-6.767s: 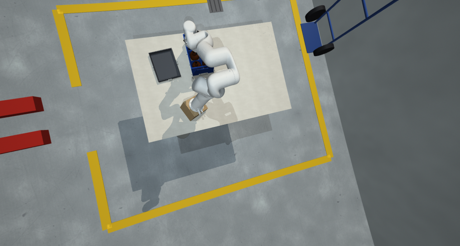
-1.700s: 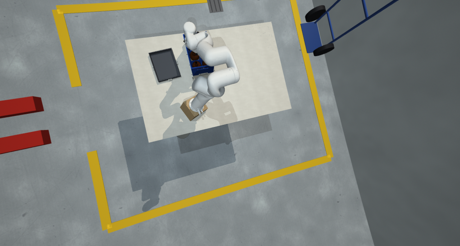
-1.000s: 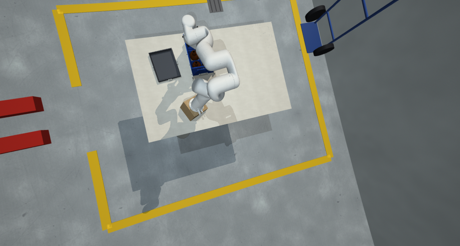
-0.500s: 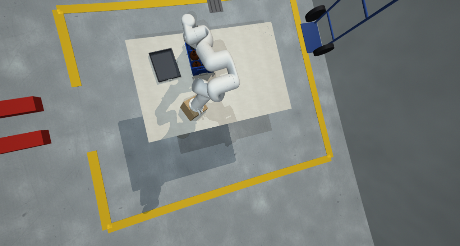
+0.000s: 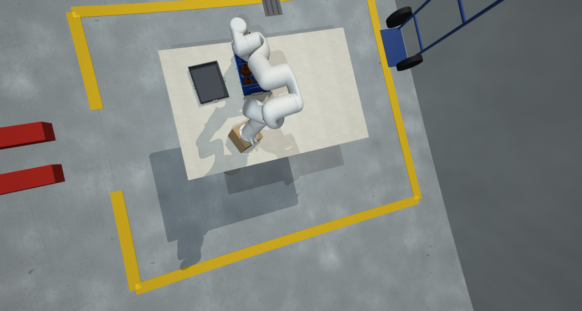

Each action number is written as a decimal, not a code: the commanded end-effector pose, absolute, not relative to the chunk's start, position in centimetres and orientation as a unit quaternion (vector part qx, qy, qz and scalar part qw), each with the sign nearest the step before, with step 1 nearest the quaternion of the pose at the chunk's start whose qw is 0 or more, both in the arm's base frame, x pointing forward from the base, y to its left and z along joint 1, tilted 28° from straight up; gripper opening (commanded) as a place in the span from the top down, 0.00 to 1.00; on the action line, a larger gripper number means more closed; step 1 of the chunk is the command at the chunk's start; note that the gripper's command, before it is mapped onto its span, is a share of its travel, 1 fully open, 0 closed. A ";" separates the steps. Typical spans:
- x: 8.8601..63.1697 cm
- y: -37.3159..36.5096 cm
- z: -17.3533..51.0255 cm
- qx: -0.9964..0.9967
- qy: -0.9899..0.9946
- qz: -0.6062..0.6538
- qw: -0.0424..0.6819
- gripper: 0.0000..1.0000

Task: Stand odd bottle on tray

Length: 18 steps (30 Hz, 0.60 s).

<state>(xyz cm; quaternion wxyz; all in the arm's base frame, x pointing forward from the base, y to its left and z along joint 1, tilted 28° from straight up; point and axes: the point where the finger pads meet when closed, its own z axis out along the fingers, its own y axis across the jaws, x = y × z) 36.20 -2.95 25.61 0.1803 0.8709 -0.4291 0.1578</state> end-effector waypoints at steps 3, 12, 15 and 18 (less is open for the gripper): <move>36.3 -2.9 25.8 0.871 -0.429 0.160 0.180 1.00; 36.3 -2.9 25.8 0.871 -0.429 0.160 0.180 1.00; 38.0 -4.2 26.9 0.872 -0.426 0.159 0.179 1.00; 39.8 -6.0 28.2 0.873 -0.426 0.159 0.179 1.00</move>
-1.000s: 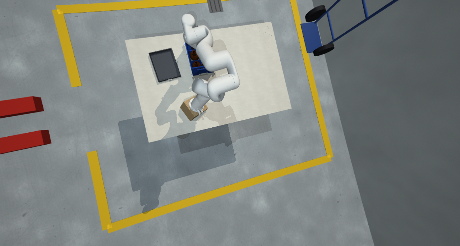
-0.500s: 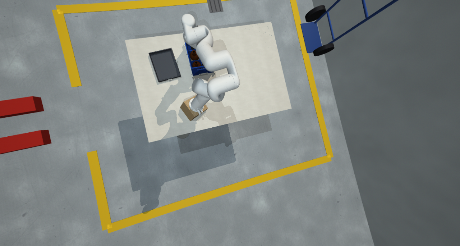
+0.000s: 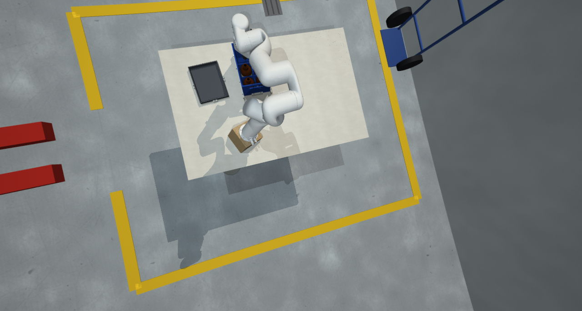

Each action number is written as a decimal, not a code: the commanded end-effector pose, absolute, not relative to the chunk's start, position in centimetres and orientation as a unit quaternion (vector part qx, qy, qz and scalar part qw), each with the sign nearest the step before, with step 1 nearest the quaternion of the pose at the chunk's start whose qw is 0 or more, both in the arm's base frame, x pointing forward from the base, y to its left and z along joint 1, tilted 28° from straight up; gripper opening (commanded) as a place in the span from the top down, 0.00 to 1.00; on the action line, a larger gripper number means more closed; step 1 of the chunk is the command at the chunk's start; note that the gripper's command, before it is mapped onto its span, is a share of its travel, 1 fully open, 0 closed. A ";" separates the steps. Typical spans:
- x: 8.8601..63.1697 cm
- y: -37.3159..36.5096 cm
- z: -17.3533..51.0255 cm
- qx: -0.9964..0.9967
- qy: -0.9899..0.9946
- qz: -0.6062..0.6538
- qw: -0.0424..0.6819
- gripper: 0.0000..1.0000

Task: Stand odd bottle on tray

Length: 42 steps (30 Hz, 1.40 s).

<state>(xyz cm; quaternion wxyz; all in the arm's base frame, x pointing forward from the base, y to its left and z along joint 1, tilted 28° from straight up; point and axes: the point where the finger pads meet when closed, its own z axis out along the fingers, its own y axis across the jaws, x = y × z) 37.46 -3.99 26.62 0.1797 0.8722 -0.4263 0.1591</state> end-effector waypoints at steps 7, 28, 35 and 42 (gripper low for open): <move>42.7 -9.8 30.3 0.872 -0.428 0.160 0.178 1.00; 43.5 -11.4 31.0 0.871 -0.429 0.160 0.178 0.35; 43.5 -11.4 31.0 0.871 -0.429 0.160 0.178 0.35; 43.5 -11.4 31.0 0.871 -0.429 0.160 0.178 0.35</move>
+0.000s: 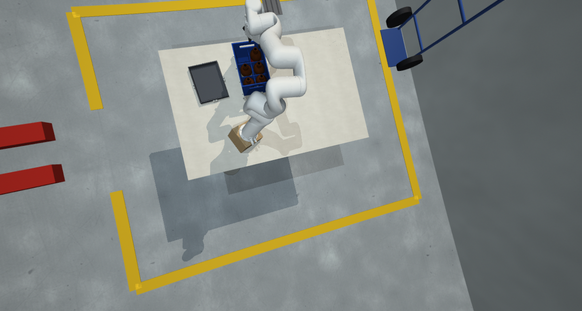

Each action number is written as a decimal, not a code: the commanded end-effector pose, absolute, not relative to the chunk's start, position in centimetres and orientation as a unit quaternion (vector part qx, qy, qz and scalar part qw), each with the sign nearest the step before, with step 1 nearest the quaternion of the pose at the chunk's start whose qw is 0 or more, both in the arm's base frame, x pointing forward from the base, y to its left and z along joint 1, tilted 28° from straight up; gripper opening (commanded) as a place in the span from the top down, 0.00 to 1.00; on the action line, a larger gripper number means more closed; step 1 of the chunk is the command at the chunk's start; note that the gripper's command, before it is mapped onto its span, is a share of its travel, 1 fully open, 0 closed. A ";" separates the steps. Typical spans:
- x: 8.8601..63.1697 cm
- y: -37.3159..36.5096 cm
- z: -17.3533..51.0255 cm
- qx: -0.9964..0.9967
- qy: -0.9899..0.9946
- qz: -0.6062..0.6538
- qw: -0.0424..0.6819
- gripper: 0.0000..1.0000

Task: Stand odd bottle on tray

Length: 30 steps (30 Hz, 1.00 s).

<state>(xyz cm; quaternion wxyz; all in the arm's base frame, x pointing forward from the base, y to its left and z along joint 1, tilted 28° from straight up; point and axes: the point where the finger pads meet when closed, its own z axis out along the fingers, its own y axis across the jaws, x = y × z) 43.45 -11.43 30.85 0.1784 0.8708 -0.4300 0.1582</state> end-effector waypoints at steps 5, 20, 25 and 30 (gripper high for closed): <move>43.5 -11.4 31.0 0.871 -0.429 0.160 0.178 0.35; 43.6 -11.4 30.9 0.871 -0.429 0.160 0.179 0.35; 43.6 -11.6 30.6 0.871 -0.429 0.160 0.180 0.35; 43.7 -11.7 30.3 0.871 -0.429 0.160 0.180 0.35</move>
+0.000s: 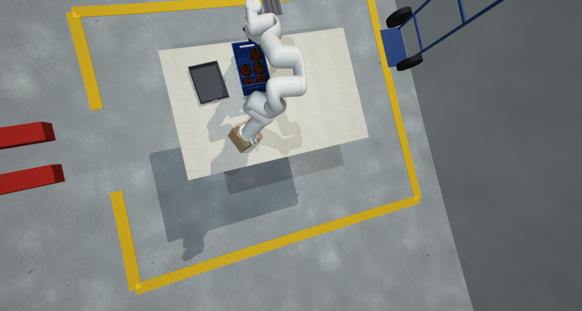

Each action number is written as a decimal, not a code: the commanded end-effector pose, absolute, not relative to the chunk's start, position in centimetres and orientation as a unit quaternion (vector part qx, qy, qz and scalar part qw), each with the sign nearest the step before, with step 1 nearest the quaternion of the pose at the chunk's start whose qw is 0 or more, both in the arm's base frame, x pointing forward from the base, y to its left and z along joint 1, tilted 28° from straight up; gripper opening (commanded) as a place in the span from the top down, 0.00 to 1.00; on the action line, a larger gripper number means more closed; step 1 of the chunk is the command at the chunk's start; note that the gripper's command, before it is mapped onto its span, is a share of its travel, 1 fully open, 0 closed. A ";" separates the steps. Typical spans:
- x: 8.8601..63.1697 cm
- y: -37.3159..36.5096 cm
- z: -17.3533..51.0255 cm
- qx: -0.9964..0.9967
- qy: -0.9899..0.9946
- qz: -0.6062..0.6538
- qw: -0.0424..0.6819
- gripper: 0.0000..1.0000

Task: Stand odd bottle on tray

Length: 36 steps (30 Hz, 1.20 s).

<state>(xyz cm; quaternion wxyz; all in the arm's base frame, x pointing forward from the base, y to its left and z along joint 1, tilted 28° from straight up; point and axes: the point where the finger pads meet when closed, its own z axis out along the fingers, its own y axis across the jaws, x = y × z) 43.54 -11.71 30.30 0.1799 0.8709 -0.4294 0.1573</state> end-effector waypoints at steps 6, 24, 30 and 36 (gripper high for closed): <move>43.8 -12.0 29.8 0.871 -0.429 0.160 0.180 0.35; 44.2 -12.9 28.0 0.871 -0.429 0.160 0.180 0.35; 44.3 -13.1 27.5 0.871 -0.429 0.160 0.180 0.35; 44.3 -13.2 27.3 0.871 -0.429 0.160 0.180 0.35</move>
